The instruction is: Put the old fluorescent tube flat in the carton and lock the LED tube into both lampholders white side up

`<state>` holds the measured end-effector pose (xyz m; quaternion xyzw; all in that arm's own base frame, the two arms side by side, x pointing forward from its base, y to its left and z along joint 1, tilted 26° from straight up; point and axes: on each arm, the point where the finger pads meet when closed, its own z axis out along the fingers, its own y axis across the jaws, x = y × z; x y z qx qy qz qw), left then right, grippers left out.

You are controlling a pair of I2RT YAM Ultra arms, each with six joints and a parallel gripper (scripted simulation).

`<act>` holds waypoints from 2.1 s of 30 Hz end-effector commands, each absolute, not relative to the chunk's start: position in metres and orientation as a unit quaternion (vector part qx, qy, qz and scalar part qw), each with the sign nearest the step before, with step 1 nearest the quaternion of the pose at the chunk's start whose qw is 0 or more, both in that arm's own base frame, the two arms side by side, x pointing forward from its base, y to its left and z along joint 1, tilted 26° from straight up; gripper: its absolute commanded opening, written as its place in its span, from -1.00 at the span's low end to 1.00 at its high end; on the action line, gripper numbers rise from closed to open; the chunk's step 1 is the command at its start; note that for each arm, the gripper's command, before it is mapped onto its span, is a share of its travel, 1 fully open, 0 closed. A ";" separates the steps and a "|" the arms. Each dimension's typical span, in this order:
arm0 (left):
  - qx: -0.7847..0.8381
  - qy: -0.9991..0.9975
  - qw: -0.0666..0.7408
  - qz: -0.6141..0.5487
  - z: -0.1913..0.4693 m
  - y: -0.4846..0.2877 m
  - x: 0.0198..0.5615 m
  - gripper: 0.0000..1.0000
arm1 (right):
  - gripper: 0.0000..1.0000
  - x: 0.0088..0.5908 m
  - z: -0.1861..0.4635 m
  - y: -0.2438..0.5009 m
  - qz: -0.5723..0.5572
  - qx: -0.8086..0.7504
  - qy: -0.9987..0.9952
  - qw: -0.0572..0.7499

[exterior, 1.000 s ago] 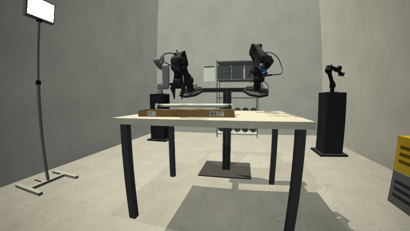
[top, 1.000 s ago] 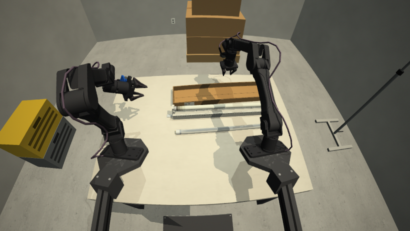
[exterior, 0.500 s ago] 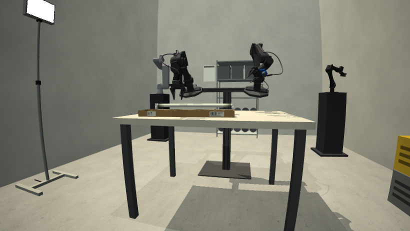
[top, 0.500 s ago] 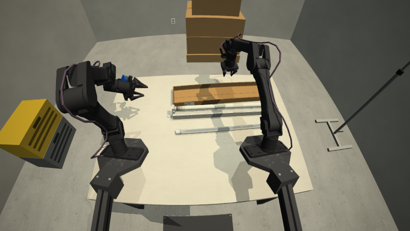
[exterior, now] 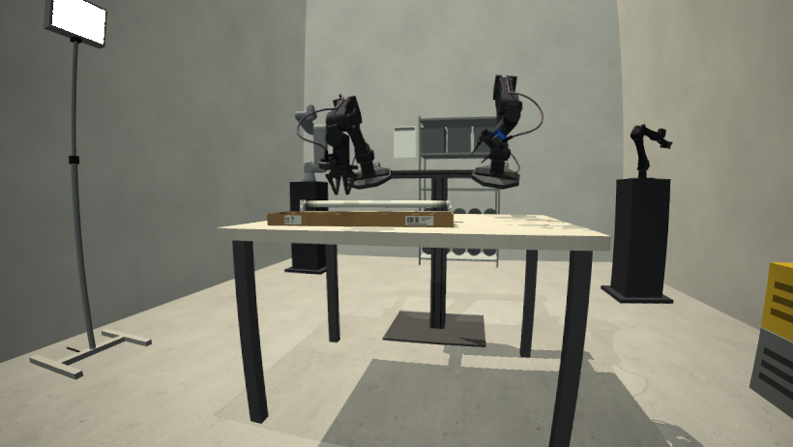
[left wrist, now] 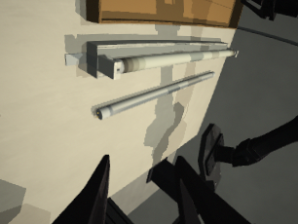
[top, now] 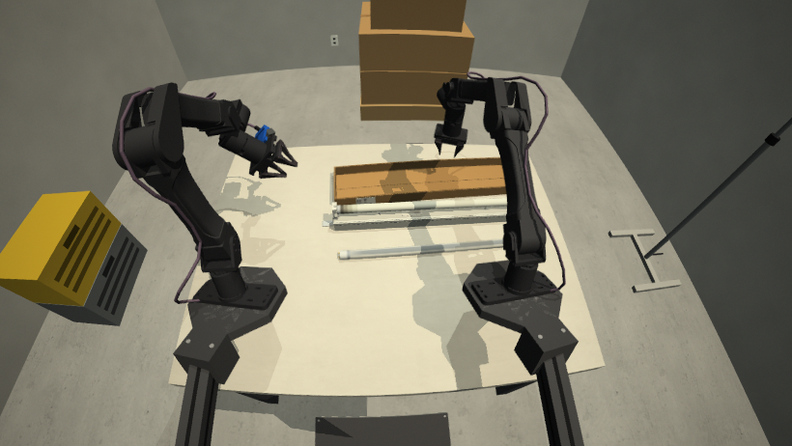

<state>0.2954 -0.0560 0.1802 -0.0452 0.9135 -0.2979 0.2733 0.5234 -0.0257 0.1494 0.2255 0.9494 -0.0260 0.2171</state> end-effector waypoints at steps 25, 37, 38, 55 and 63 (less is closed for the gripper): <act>0.315 0.935 0.133 -0.097 0.140 -0.115 0.368 -0.02 | -0.02 0.440 0.129 -0.050 0.015 0.546 0.825 0.143; 0.460 0.884 0.074 -0.030 0.110 -0.158 0.389 -0.02 | -0.02 0.414 0.117 -0.062 0.013 0.647 0.751 0.132; 0.478 0.876 0.062 -0.025 0.101 -0.164 0.388 -0.02 | -0.02 0.399 0.112 -0.063 -0.001 0.659 0.744 0.110; 0.647 0.759 -0.007 0.069 0.063 -0.215 0.401 -0.02 | -0.02 0.365 0.097 -0.060 0.010 0.772 0.631 0.075; 0.633 0.772 0.029 0.056 0.081 -0.227 0.402 -0.02 | -0.02 0.359 0.096 -0.062 -0.007 0.756 0.650 0.074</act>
